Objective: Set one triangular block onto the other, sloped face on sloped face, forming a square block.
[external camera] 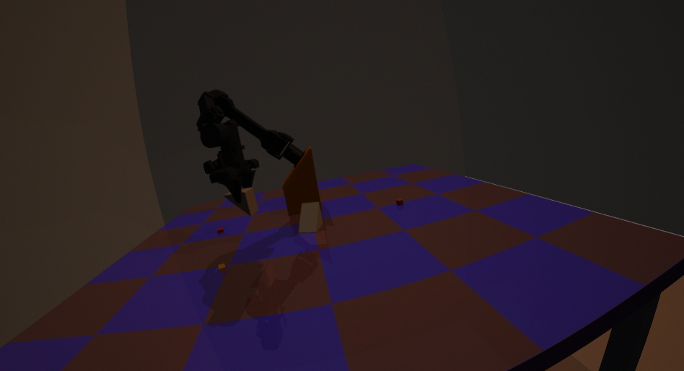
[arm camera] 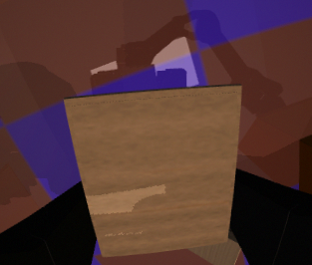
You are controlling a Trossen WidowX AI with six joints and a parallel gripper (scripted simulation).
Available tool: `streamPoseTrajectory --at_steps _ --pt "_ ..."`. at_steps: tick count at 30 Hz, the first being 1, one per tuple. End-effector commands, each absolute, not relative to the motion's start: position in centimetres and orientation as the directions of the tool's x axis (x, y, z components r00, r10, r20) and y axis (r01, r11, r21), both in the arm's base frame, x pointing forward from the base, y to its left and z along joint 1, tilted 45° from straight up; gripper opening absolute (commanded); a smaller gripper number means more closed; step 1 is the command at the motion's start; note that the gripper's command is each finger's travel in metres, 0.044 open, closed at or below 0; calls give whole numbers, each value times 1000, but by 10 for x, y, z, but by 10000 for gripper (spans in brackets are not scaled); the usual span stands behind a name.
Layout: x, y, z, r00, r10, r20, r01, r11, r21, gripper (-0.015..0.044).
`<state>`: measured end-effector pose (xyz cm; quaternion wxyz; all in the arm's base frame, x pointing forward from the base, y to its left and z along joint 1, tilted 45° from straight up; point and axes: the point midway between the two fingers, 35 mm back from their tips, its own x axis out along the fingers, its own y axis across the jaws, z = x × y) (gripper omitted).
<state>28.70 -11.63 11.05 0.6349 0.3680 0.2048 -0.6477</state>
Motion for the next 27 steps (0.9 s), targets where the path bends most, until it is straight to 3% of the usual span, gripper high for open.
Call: streamPoseTrajectory --at_steps 1,14,27 --pt "291 -111 109 82 -668 -739 993 -4 114 0" --pt "297 -97 102 79 -664 -744 929 320 -187 0" --pt "303 -84 95 76 -661 -746 678 583 -448 0"
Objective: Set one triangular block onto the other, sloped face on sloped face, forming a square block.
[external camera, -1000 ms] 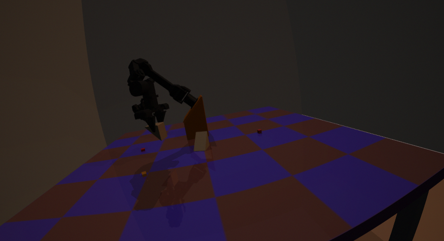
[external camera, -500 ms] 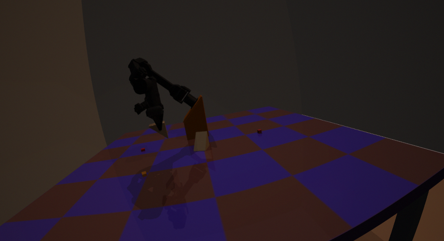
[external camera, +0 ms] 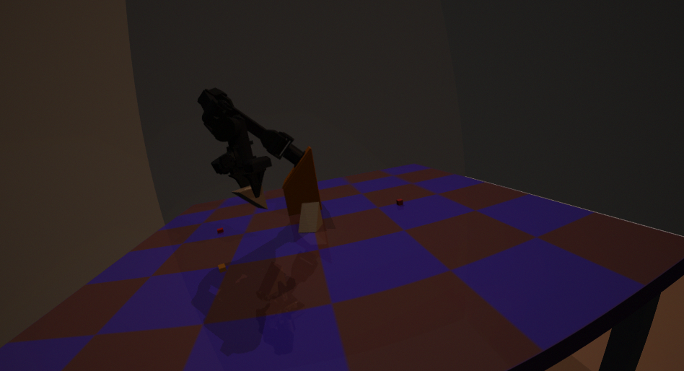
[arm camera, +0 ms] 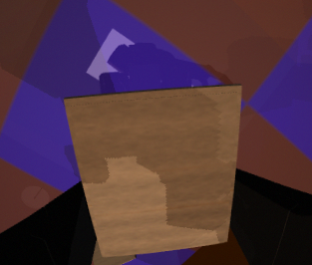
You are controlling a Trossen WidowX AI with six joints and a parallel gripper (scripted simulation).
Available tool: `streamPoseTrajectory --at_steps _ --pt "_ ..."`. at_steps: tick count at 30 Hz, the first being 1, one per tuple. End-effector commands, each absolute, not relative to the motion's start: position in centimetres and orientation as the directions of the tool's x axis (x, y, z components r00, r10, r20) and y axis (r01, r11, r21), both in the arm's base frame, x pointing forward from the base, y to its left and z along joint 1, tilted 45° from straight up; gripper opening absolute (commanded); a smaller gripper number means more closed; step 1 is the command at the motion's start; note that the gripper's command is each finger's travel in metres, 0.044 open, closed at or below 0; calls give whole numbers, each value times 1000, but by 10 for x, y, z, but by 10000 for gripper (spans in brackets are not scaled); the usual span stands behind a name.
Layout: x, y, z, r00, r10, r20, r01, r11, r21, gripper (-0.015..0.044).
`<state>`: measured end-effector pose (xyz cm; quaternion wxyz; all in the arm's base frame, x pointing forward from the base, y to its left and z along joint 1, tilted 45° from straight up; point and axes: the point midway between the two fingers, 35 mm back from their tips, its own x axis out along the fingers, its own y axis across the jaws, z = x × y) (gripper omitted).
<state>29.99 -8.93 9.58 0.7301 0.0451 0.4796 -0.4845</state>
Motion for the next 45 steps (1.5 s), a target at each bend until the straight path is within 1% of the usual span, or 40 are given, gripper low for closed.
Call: streamPoseTrajectory --at_steps 1,12,23,34,45 --pt "303 -83 94 76 -661 -746 652 599 -465 0" --pt "308 -72 89 74 -661 -747 323 724 -609 0" --pt "311 -60 83 73 -662 -746 -52 744 -666 0" --pt "315 -49 78 71 -664 -744 -420 657 -626 0" --pt "318 -37 72 71 -667 -742 -727 475 -496 0"
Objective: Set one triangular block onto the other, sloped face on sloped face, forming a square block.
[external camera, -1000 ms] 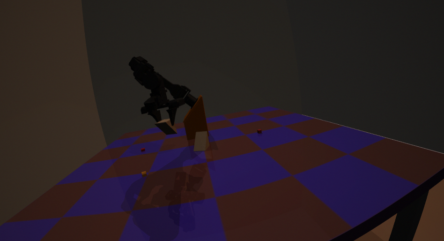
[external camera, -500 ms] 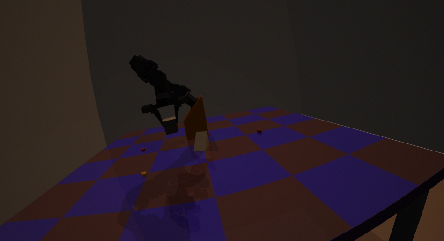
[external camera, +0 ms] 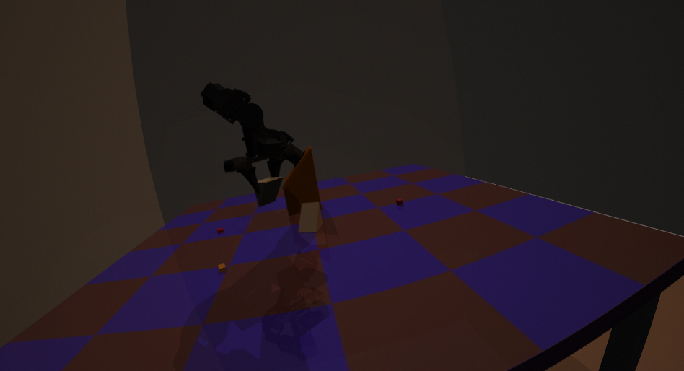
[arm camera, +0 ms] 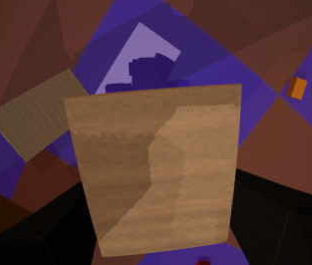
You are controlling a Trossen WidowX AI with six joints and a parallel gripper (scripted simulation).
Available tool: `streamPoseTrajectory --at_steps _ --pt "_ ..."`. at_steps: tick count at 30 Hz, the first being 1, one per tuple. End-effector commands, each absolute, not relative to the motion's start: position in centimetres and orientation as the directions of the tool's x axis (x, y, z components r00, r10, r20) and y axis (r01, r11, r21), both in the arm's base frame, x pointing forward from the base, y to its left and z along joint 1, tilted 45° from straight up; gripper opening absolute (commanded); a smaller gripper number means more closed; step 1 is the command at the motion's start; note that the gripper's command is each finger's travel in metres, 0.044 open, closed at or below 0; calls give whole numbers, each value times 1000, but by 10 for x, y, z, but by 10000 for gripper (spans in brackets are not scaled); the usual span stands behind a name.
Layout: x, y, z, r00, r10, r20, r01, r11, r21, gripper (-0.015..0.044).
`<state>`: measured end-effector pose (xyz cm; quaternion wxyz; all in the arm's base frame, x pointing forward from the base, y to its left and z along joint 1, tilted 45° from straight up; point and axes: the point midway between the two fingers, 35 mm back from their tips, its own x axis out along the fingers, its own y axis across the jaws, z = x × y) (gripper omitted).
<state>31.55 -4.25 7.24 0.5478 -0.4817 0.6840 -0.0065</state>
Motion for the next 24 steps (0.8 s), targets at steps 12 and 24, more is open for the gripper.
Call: streamPoseTrajectory --at_steps 12,24 --pt "321 -25 66 70 -671 -738 -941 200 -272 0" --pt "322 -12 60 71 -677 -733 -994 -106 1 0"
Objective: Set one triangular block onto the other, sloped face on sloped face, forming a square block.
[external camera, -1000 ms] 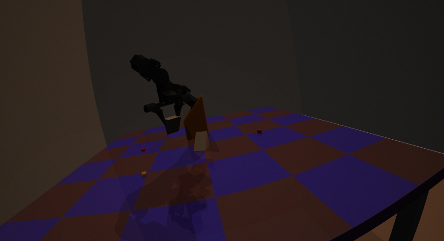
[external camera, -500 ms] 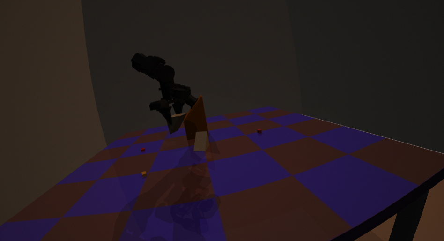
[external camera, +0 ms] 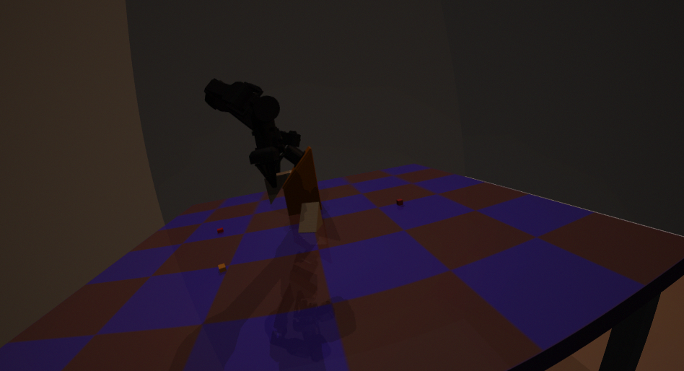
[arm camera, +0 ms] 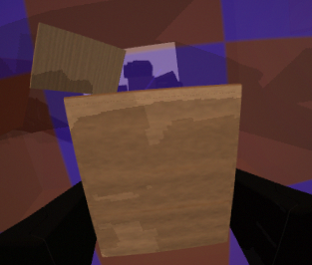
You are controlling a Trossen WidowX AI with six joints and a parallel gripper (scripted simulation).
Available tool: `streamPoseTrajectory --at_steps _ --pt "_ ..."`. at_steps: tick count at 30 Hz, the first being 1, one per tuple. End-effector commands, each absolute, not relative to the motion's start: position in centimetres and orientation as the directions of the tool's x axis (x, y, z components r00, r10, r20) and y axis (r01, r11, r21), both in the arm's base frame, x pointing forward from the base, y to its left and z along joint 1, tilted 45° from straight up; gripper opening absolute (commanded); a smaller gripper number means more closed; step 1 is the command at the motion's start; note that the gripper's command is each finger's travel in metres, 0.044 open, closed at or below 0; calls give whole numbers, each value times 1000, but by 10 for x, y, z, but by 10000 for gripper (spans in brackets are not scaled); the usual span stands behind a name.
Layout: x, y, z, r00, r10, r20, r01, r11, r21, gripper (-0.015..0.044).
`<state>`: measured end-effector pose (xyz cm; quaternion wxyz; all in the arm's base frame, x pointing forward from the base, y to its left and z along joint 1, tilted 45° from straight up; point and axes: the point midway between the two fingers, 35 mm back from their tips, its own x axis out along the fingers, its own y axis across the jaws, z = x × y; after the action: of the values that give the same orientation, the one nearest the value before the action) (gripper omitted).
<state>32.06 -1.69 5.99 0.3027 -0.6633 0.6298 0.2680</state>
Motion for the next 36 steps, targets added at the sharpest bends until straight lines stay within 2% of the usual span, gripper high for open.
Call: streamPoseTrajectory --at_steps 1,11,21,33,36 --pt "323 -11 59 71 -677 -732 -991 -131 25 0" --pt "324 0 54 72 -682 -728 -894 -368 256 0" --pt "325 12 47 74 -688 -722 -691 -557 461 0" --pt "326 27 39 76 -695 -715 -347 -690 635 0" --pt "326 28 38 76 -696 -714 -326 -694 642 0"
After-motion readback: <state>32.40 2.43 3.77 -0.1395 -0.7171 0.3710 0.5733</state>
